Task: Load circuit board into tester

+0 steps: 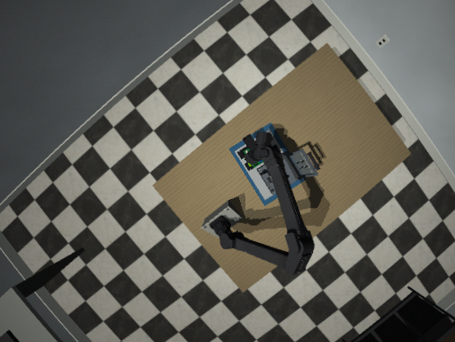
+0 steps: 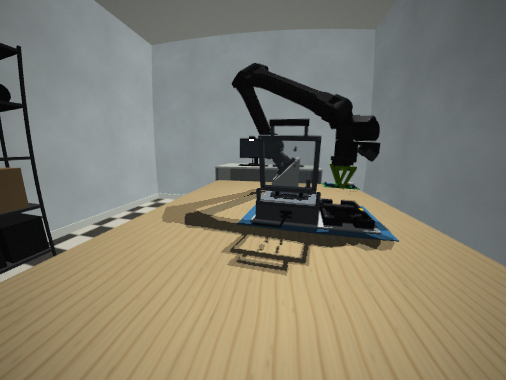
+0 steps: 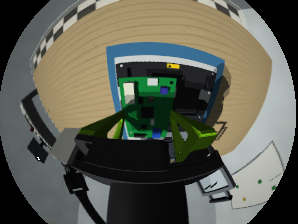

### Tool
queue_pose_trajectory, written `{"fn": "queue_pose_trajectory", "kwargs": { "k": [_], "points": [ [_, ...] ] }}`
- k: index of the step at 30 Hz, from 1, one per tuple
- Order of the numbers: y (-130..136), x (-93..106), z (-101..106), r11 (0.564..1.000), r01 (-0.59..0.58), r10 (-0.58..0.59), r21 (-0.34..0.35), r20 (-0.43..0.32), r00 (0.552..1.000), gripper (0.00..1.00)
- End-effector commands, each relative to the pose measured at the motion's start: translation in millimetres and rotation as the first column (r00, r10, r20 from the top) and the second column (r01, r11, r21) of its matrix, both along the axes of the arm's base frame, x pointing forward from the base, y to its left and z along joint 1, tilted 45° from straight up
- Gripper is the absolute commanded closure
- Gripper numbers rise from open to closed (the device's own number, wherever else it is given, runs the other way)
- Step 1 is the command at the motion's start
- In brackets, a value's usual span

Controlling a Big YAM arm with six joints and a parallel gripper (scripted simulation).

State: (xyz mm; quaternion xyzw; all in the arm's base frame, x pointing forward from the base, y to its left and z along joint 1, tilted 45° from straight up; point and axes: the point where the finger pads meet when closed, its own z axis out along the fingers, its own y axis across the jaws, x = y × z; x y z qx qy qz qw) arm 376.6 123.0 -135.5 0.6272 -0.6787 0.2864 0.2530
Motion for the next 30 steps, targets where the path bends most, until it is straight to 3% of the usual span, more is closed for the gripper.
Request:
{"fn": "queue_pose_trajectory", "kwargs": {
  "k": [1,14,30],
  "points": [
    [40,18.1,22,0.999,-0.029,0.026,0.043,0.07,0.997,0.28],
    [50,17.1,33,0.999,-0.03,0.027,0.044,0.071,0.997,0.28],
    [49,16.2,28,0.999,-0.031,0.028,0.039,0.066,0.997,0.28]
  ]
}}
